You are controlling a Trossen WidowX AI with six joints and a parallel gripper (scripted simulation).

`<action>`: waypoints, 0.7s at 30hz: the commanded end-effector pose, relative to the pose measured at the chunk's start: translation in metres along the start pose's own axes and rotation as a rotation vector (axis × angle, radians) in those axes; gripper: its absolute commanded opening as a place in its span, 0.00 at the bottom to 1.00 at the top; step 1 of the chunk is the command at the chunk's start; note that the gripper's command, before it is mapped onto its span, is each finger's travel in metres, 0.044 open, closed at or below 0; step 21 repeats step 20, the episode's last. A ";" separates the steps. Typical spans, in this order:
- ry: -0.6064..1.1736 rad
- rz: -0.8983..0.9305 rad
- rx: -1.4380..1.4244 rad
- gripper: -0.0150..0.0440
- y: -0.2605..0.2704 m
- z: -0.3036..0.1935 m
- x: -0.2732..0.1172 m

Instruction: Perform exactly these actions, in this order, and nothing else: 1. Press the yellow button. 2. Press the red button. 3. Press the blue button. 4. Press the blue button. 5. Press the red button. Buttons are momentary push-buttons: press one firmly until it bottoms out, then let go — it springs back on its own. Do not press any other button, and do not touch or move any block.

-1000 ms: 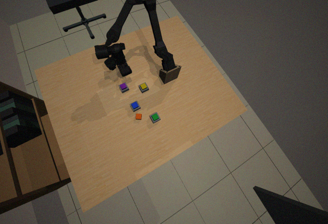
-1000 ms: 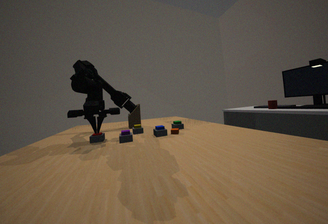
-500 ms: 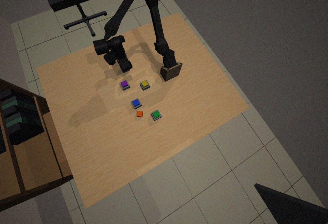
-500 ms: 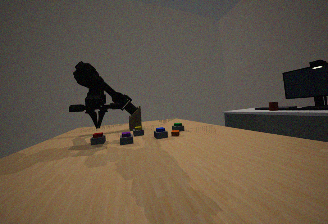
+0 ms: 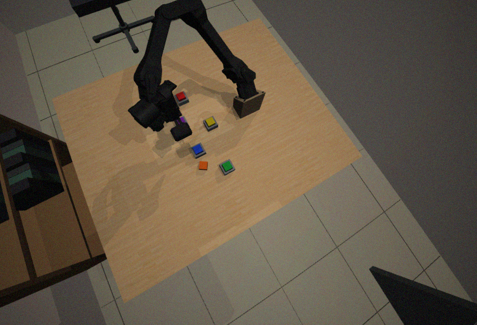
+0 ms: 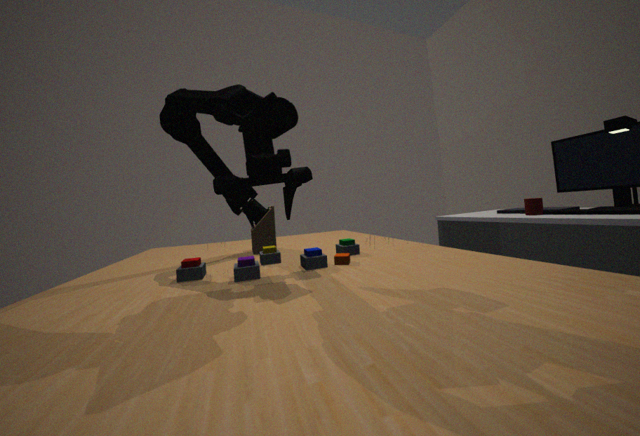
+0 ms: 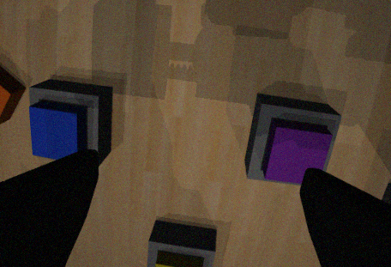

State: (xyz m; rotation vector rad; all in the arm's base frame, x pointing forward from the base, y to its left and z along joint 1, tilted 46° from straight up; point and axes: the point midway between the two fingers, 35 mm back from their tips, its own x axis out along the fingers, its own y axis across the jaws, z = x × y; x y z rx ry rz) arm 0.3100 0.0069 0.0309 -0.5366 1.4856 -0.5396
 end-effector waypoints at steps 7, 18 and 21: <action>0.023 -0.042 0.004 0.93 0.167 -0.034 -0.009; 0.019 -0.087 0.018 0.93 0.214 -0.064 -0.003; 0.019 -0.087 0.018 0.93 0.214 -0.064 -0.003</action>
